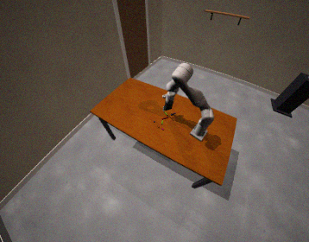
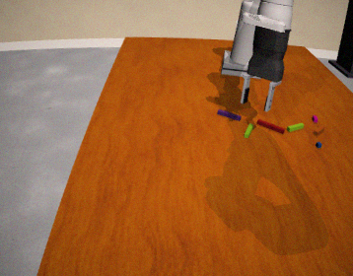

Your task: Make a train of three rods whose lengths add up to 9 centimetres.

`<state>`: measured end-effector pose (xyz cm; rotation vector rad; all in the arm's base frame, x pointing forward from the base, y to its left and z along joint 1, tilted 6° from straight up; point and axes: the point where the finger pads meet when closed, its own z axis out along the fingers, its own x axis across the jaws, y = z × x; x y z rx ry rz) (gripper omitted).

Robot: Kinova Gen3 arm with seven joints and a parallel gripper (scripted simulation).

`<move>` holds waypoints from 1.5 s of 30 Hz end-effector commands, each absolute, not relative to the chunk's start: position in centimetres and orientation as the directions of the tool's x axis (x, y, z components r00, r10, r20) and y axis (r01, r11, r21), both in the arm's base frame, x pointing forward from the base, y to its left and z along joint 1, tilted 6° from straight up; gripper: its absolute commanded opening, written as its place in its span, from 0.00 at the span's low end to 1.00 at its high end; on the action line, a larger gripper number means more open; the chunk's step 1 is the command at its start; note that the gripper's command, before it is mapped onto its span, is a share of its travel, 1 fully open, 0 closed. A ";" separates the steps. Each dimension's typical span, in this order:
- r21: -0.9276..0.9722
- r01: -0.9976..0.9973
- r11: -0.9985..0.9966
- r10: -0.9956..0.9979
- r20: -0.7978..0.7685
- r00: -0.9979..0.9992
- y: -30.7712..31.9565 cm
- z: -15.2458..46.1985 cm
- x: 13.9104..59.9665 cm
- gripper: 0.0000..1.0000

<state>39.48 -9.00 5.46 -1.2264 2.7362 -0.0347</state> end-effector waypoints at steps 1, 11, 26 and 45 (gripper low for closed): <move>-0.081 -0.742 0.666 -0.745 -0.122 -0.655 -8.9 5.5 39.5 1.00; -0.051 -0.726 0.685 -0.726 -0.119 -0.677 -8.2 5.4 38.1 1.00; -0.014 -0.705 0.709 -0.701 -0.112 -0.704 -7.3 5.2 36.4 1.00; 0.023 -0.681 0.732 -0.676 -0.104 -0.730 -6.4 5.0 34.6 1.00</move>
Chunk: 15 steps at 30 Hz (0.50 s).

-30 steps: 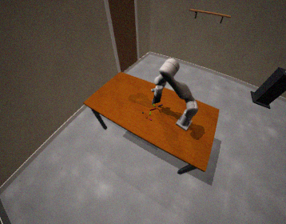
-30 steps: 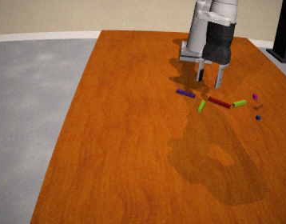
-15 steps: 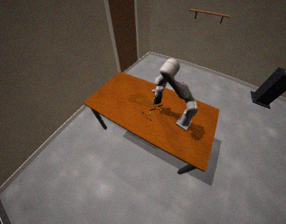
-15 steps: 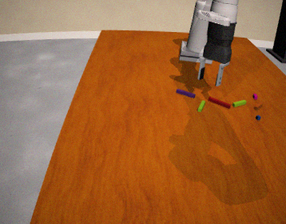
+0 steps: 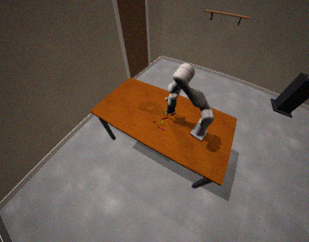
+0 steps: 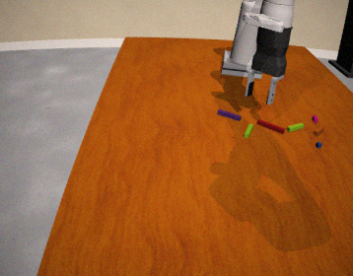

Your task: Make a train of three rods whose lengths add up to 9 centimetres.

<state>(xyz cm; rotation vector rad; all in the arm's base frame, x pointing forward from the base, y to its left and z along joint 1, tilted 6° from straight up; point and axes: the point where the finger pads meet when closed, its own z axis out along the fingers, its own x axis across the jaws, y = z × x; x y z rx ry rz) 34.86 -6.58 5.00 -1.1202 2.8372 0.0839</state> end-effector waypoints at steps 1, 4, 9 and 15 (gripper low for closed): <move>0.023 -0.681 0.732 -0.676 -0.104 -0.730 -6.4 5.0 34.6 1.00; 0.030 -0.677 0.736 -0.671 -0.102 -0.734 -6.2 5.0 34.2 1.00; 0.036 -0.672 0.739 -0.667 -0.100 -0.739 -6.0 5.0 33.9 1.00; 0.042 -0.669 0.742 -0.663 -0.098 -0.742 -5.9 5.0 33.7 1.00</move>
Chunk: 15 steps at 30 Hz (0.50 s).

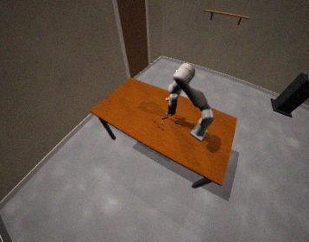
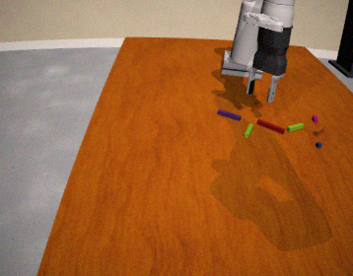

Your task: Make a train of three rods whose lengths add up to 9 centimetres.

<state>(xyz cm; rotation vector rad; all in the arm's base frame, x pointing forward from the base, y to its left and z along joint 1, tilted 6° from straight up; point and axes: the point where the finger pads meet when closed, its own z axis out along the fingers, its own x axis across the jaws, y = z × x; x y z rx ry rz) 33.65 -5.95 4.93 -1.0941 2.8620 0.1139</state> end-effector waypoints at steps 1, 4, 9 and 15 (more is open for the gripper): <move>0.046 -0.665 0.745 -0.660 -0.097 -0.745 -5.8 5.0 33.4 1.00; 0.050 -0.663 0.747 -0.657 -0.096 -0.748 -5.7 5.0 33.2 1.00; 0.050 -0.663 0.747 -0.657 -0.096 -0.748 -5.7 5.0 33.2 1.00; 0.056 -0.658 0.751 -0.652 -0.094 -0.752 -5.5 4.9 32.9 1.00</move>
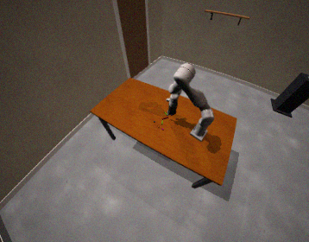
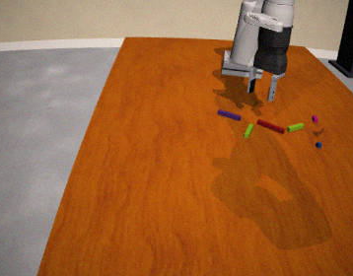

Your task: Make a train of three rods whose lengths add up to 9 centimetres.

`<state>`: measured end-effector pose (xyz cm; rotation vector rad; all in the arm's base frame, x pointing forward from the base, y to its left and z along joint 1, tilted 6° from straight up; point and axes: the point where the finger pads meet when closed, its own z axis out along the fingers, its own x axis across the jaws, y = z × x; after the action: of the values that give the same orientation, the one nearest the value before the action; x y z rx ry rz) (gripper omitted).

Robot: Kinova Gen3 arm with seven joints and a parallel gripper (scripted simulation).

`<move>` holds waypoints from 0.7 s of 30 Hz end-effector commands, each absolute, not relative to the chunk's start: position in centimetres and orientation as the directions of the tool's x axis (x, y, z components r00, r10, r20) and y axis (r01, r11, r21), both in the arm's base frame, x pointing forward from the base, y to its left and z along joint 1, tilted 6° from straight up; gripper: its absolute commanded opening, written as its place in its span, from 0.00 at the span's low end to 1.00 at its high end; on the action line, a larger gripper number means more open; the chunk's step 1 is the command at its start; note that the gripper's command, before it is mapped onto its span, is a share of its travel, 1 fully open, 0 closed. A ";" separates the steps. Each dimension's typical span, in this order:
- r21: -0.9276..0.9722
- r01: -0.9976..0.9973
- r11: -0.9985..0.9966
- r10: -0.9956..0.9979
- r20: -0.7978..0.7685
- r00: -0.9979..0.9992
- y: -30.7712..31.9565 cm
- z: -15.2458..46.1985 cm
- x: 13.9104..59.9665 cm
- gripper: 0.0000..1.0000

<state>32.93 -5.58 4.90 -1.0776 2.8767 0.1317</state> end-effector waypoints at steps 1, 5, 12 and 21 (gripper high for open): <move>0.058 -0.657 0.752 -0.651 -0.093 -0.754 -5.5 4.9 32.8 1.00; 0.061 -0.655 0.754 -0.649 -0.092 -0.755 -5.4 4.9 32.7 1.00; 0.063 -0.653 0.754 -0.648 -0.091 -0.757 -5.4 4.9 32.6 1.00; 0.063 -0.653 0.754 -0.647 -0.091 -0.757 -5.4 4.9 32.6 1.00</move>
<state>32.58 -5.37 4.89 -1.0704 2.8835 0.1406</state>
